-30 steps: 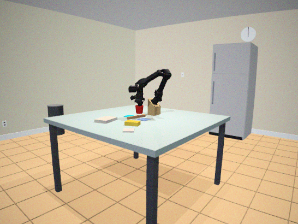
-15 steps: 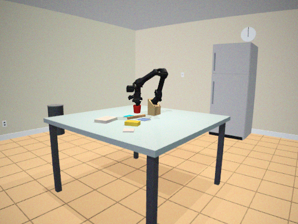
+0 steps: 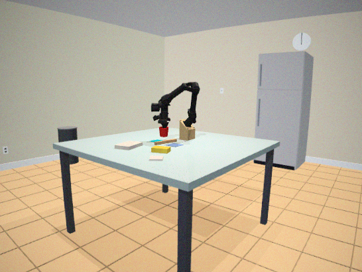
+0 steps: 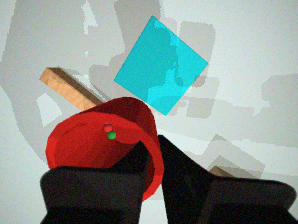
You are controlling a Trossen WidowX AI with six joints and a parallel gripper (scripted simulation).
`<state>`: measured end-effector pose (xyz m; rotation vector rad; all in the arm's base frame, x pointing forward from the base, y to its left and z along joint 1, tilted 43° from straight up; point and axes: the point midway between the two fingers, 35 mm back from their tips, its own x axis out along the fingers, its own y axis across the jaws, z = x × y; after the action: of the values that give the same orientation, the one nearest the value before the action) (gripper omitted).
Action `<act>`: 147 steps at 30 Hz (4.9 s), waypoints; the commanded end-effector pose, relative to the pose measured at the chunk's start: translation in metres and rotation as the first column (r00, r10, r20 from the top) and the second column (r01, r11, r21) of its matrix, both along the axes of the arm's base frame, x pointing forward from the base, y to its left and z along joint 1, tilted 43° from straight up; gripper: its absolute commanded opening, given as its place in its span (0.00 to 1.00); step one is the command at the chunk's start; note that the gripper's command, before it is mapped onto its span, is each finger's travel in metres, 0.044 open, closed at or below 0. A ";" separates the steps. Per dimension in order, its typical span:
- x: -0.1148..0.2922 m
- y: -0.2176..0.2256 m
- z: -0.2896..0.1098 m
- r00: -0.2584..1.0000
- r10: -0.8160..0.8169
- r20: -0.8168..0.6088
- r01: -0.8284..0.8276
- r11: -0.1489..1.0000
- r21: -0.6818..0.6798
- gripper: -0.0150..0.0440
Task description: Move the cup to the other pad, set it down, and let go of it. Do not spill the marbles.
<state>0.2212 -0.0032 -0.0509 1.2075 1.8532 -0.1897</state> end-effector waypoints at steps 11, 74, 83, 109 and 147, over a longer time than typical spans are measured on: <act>0.002 -0.025 -0.019 1.000 0.003 0.009 -0.003 1.000 -0.007 0.25; -0.002 -0.025 -0.075 1.000 0.008 0.012 -0.008 1.000 -0.010 0.39; -0.002 -0.026 -0.074 1.000 0.008 0.012 -0.008 1.000 -0.010 0.47; 0.003 -0.055 -0.041 1.000 0.004 0.010 -0.003 1.000 -0.009 0.47; 0.010 -0.094 0.006 1.000 -0.003 0.009 0.003 1.000 -0.009 1.00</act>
<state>0.2314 -0.0971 -0.0444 1.2023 1.8426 -0.1929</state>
